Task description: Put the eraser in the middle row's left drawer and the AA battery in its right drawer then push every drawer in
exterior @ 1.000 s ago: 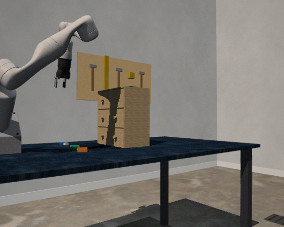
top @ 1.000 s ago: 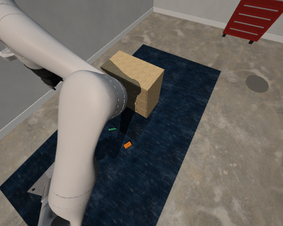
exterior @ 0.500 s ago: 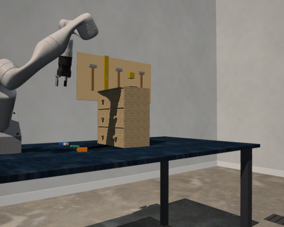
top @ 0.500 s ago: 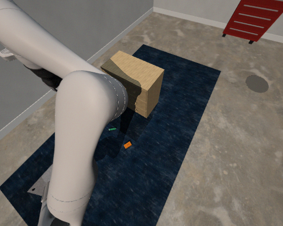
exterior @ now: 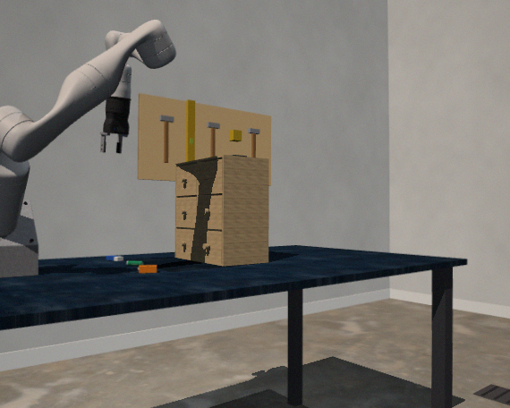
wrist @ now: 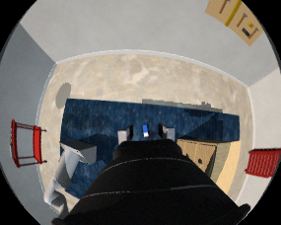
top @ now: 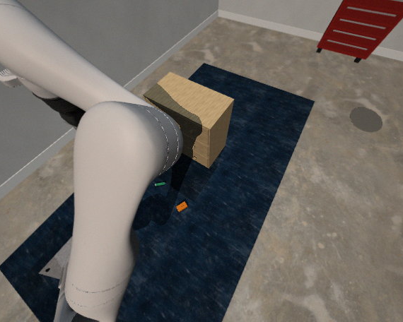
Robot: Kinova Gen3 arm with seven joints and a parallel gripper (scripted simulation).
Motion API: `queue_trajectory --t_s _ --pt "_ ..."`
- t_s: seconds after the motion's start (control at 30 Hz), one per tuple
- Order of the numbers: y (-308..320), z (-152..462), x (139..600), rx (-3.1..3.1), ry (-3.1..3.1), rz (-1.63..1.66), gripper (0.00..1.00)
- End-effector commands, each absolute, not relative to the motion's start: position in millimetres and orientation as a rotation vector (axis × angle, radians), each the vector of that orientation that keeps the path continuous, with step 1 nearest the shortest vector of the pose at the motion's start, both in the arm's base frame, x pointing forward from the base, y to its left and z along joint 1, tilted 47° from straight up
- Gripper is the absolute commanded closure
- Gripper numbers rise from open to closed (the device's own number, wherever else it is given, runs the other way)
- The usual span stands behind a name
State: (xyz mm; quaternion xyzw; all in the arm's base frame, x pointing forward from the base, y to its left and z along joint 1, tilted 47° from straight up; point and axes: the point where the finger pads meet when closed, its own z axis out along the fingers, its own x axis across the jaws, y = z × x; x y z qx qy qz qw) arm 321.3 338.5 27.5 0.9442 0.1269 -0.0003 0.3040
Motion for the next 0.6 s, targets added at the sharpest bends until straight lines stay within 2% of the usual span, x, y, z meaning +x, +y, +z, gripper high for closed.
queue_trajectory --t_s 0.0,0.57 --pt "339.4 32.3 321.5 2.5 0.334 0.007 0.0" --pt "328.7 52.1 319.4 2.46 0.296 0.016 0.0"
